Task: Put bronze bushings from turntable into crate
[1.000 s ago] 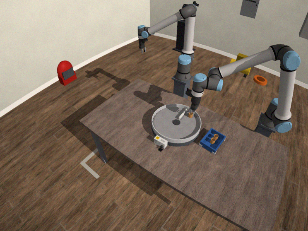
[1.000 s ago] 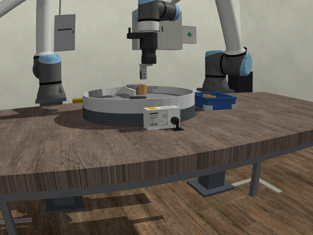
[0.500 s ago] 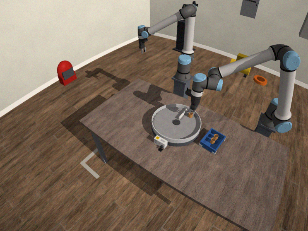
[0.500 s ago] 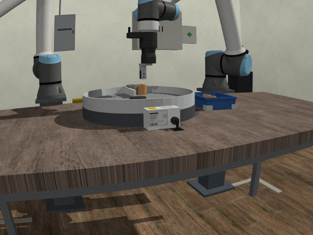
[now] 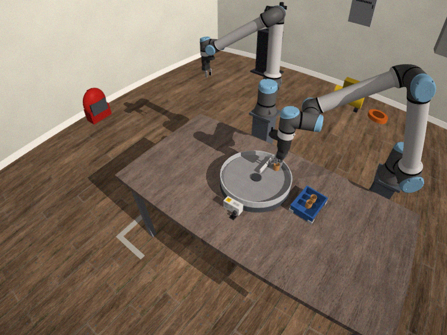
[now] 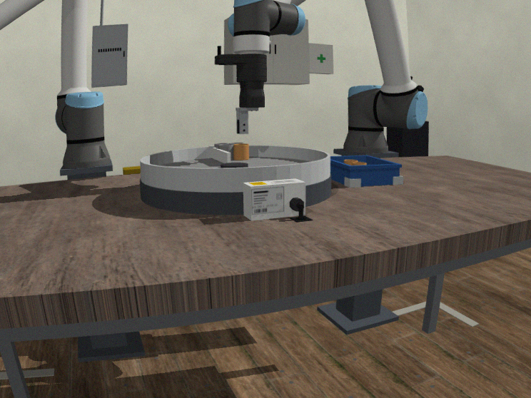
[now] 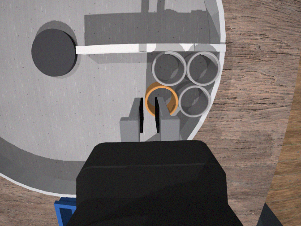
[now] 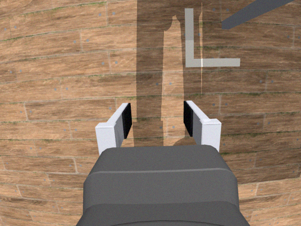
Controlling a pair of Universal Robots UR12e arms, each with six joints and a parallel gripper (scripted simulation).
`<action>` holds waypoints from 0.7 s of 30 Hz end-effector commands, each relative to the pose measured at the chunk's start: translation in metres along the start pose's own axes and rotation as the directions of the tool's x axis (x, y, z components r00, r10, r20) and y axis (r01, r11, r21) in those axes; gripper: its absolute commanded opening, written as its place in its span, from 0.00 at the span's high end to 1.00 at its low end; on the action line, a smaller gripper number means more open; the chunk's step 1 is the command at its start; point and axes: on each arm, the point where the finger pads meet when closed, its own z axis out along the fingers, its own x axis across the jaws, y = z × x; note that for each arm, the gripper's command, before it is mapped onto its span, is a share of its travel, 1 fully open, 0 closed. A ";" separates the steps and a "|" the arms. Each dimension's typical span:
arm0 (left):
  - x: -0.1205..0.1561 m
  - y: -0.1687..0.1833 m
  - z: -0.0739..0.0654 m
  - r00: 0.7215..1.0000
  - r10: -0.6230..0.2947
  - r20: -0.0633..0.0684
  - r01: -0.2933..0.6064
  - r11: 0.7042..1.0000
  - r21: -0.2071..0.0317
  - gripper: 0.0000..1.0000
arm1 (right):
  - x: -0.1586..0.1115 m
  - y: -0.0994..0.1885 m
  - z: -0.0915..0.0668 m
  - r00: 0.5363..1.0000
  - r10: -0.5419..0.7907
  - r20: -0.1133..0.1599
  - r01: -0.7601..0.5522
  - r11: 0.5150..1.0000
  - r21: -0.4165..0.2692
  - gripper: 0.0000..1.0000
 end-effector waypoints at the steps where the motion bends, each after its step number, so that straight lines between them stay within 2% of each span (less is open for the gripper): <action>1: -0.002 -0.001 -0.001 1.000 0.000 0.002 0.000 1.000 0.002 0.64 | -0.001 -0.002 0.001 1.000 0.000 -0.001 0.000 1.000 0.000 0.00; 21: -0.003 0.001 -0.001 1.000 -0.001 0.001 0.001 1.000 0.001 0.64 | -0.001 -0.002 0.001 1.000 0.000 -0.001 0.000 1.000 0.000 0.00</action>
